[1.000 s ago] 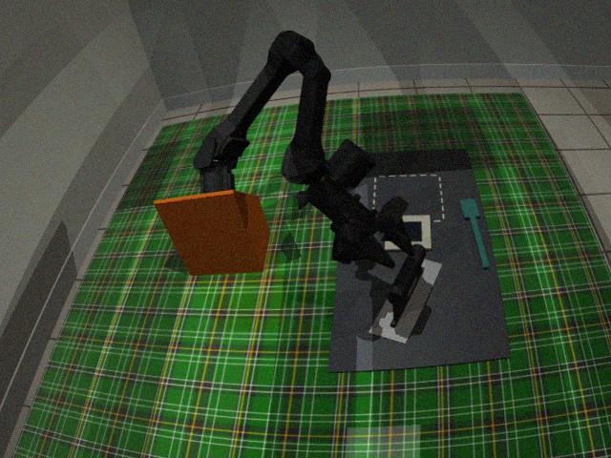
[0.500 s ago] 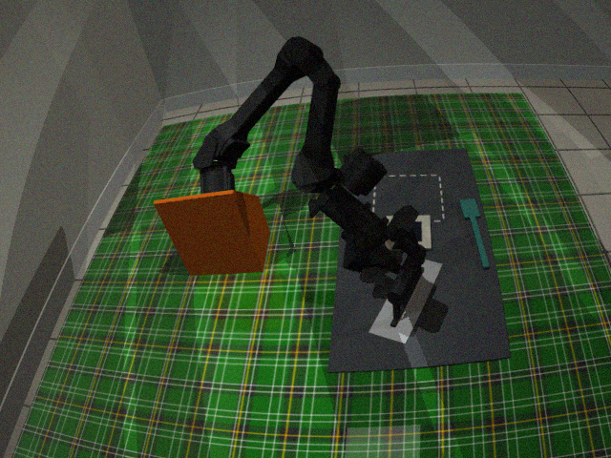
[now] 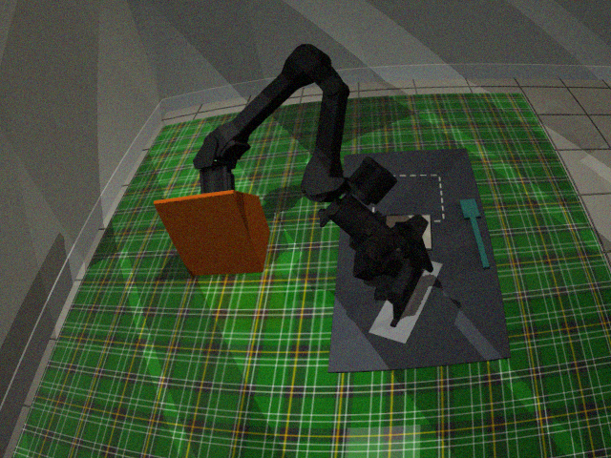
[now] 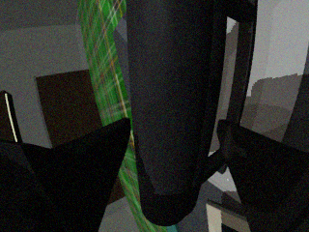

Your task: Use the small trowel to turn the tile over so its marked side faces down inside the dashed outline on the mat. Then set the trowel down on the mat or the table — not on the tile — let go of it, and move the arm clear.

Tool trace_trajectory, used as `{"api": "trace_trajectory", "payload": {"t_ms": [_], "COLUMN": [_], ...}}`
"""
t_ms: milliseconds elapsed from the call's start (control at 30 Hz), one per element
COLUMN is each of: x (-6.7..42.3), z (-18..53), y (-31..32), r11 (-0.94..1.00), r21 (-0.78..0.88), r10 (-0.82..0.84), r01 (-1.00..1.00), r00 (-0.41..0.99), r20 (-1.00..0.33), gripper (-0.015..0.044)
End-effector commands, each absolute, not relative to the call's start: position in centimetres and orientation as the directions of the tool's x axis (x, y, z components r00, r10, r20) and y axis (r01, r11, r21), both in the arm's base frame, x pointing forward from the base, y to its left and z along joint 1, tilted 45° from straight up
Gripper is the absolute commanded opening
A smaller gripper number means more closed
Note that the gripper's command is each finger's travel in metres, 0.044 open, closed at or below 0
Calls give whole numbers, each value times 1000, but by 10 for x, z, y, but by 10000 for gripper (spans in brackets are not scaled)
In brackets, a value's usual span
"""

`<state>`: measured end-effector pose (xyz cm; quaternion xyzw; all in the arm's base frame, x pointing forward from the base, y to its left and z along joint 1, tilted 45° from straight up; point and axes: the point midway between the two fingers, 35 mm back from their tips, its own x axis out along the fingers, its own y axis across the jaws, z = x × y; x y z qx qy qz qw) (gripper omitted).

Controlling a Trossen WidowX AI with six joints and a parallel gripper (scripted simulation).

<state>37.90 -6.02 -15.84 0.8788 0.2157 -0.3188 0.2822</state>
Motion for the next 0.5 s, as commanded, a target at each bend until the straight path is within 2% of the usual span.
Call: {"api": "trace_trajectory", "payload": {"t_ms": [0, 167, 467], "x": [383, 383, 383], "z": [-160, -160, -160], "y": [-61, -61, -61], "r11": [-750, -750, -750], "r21": [363, 363, 363], "r10": [192, 192, 192], "r01": [552, 552, 552], "r00": [708, 708, 708], "r20": [-679, -679, -679], "gripper": [300, 169, 109]}}
